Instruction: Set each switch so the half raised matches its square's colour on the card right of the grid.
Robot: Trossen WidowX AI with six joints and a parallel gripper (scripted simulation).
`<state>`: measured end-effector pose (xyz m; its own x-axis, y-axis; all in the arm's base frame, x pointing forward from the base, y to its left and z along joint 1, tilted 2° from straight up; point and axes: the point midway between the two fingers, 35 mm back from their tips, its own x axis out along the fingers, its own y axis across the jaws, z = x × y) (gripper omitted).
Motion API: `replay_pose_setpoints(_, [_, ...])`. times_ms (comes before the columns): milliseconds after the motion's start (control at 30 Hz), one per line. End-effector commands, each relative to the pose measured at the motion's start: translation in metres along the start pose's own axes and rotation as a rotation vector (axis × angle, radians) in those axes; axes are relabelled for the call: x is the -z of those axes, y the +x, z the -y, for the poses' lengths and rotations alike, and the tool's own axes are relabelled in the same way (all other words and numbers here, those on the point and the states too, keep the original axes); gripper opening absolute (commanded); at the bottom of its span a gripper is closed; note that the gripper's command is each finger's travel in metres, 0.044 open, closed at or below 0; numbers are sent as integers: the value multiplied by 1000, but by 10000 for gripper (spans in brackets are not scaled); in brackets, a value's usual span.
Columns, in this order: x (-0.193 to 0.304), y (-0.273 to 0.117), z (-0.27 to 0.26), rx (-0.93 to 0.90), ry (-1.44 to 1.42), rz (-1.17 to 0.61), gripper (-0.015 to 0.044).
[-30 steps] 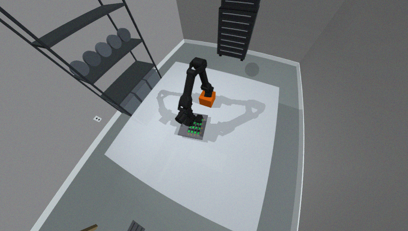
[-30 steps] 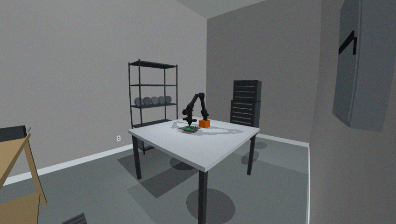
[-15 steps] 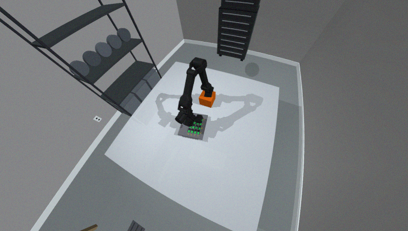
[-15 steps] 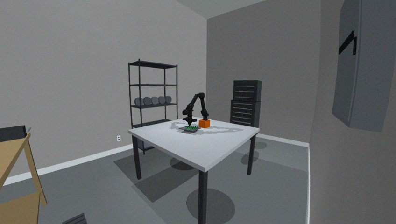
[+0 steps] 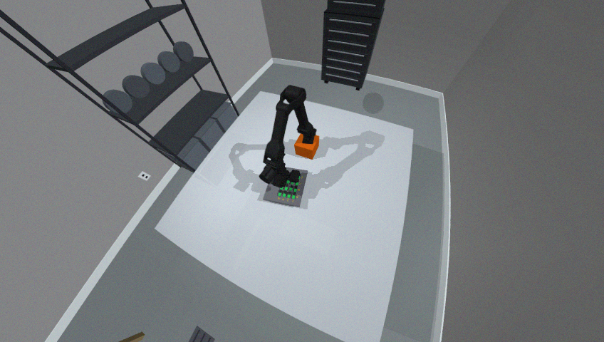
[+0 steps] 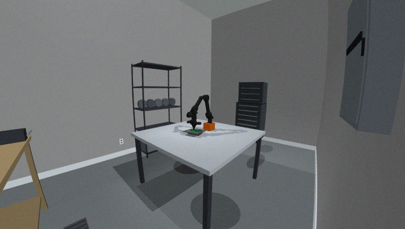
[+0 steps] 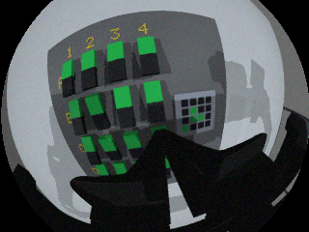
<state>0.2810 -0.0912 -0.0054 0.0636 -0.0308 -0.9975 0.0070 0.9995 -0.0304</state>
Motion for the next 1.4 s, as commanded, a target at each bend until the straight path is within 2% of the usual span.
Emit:
replay_pose_setpoints(0, [3, 4, 0, 0, -5, -13, 0])
replay_pose_setpoints(1367, [3, 9, 0, 0, -5, -13, 0])
